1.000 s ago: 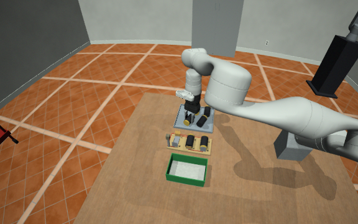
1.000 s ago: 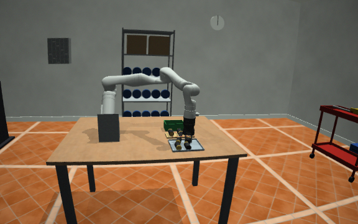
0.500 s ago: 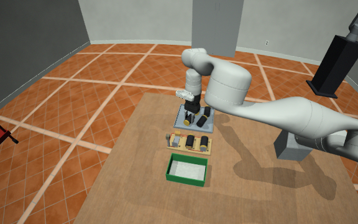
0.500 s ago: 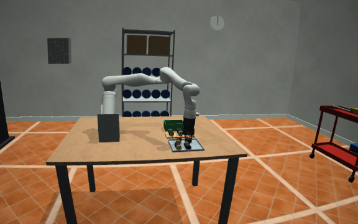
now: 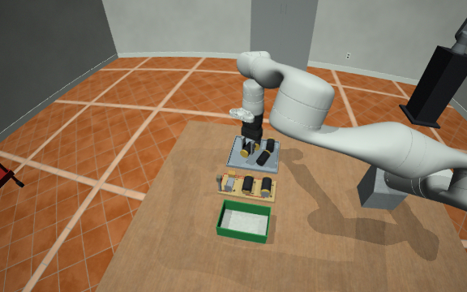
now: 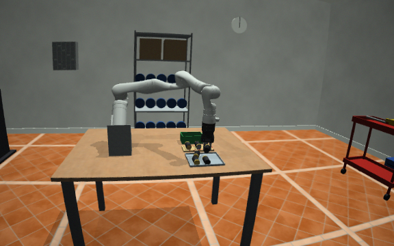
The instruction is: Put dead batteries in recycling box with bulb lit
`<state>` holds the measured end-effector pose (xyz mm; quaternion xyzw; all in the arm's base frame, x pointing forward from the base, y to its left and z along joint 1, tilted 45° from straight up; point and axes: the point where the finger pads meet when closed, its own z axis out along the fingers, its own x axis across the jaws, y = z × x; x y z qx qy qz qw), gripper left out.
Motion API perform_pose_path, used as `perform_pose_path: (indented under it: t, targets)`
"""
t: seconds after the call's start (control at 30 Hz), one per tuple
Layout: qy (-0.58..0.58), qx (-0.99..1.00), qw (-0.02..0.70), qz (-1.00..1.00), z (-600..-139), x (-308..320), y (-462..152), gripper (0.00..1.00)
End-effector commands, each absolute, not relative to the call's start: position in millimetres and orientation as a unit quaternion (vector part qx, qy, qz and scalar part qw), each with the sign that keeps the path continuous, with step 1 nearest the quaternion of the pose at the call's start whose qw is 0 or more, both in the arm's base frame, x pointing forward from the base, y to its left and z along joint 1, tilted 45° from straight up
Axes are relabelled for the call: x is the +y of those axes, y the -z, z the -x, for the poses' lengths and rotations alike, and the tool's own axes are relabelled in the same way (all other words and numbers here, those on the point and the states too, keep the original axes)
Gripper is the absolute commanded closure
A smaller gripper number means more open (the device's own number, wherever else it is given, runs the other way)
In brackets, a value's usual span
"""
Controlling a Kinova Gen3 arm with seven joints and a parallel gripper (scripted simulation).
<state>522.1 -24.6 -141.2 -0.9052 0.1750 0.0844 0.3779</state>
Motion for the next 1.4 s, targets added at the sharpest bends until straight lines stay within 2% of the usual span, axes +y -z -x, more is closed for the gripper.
perform_pose_path:
  t: [0.0, 0.3, 0.6, 1.37]
  targets:
    - [-0.079, 0.177, 0.378, 0.906, -526, -31, 135, 0.43]
    - [-0.079, 0.177, 0.378, 0.906, -526, -36, 131, 0.43]
    - [-0.079, 0.177, 0.378, 0.906, -526, -92, 76, 0.43]
    - [-0.047, 0.101, 0.383, 0.917, -526, -93, 75, 0.43]
